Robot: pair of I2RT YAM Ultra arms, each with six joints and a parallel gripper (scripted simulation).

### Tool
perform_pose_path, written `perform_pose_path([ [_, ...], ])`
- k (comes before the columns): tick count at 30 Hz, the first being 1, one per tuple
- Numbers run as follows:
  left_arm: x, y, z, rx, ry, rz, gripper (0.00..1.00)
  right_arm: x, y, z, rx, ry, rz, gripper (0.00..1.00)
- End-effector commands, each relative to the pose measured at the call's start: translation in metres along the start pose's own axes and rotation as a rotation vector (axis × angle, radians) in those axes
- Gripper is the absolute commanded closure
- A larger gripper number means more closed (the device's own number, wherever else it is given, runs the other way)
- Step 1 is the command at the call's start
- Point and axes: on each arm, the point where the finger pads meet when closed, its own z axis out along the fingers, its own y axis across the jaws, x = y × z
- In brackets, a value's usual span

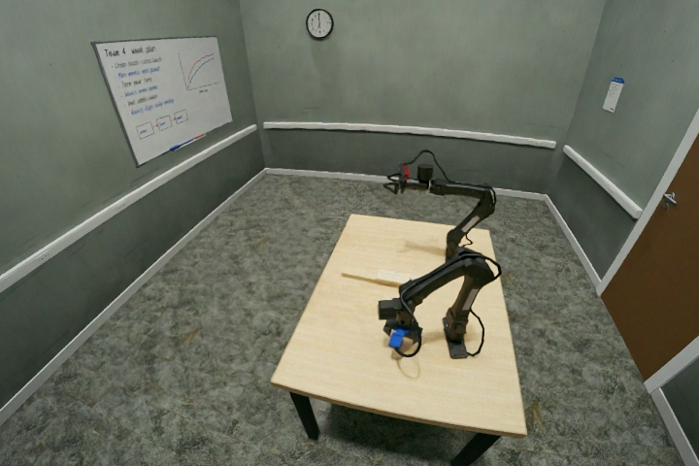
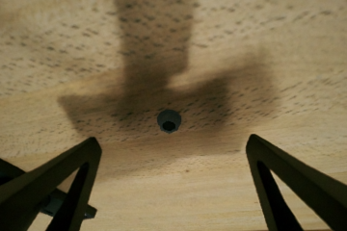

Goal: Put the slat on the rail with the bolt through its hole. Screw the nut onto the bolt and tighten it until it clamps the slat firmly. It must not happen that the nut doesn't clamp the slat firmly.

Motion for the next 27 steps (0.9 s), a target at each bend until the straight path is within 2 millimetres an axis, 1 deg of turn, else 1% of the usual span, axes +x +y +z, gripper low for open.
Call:
perform_pose_path([
  [1, -0.002, 0.0, 0.006, 0.009, -0.003, -0.018, 0.0, -0.01, 0.0, -0.003, -0.005, -0.031, -0.004, 0.0],
  [27, -0.002, 0.0, 0.02, 0.01, -0.003, -0.019, 0.0, -0.01, 0.0, -0.003, -0.005, -0.031, -0.004, 0.0],
])
